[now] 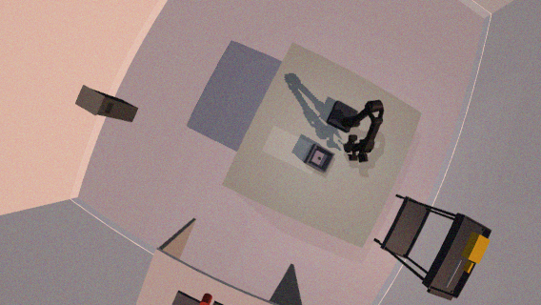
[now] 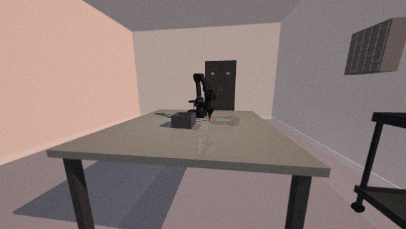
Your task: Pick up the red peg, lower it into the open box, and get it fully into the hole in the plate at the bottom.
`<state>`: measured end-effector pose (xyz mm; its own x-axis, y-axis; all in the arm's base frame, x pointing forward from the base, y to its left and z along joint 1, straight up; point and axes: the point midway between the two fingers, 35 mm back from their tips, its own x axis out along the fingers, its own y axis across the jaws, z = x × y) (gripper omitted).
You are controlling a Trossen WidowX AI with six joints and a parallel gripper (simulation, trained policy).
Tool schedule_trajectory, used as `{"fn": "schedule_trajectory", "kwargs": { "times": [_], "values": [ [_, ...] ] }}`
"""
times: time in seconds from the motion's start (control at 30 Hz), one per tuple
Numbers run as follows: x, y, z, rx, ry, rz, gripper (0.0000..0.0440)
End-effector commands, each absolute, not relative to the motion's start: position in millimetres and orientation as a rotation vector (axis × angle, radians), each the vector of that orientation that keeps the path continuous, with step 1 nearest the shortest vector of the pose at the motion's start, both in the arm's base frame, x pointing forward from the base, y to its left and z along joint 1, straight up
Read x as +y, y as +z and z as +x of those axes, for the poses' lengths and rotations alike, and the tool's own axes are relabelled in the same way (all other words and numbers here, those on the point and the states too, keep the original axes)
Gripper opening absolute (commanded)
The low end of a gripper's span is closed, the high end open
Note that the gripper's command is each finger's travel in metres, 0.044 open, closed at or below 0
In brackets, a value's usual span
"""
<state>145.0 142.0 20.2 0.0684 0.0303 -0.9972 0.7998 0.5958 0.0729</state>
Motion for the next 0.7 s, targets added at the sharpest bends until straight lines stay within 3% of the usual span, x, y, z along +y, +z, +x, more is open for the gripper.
{"fn": "schedule_trajectory", "kwargs": {
  "times": [0.0, 0.17, 0.57, 0.67],
  "values": [
    [144, 2, 142, 1.399, -0.672, 0.806, 0.0437],
    [145, -9, 138, 1.411, -0.694, 0.843, 0.0365],
    [148, -8, 135, 1.500, -0.707, 0.878, 0.0055],
    [149, -6, 137, 1.519, -0.705, 0.885, 0.0000]
  ]
}}
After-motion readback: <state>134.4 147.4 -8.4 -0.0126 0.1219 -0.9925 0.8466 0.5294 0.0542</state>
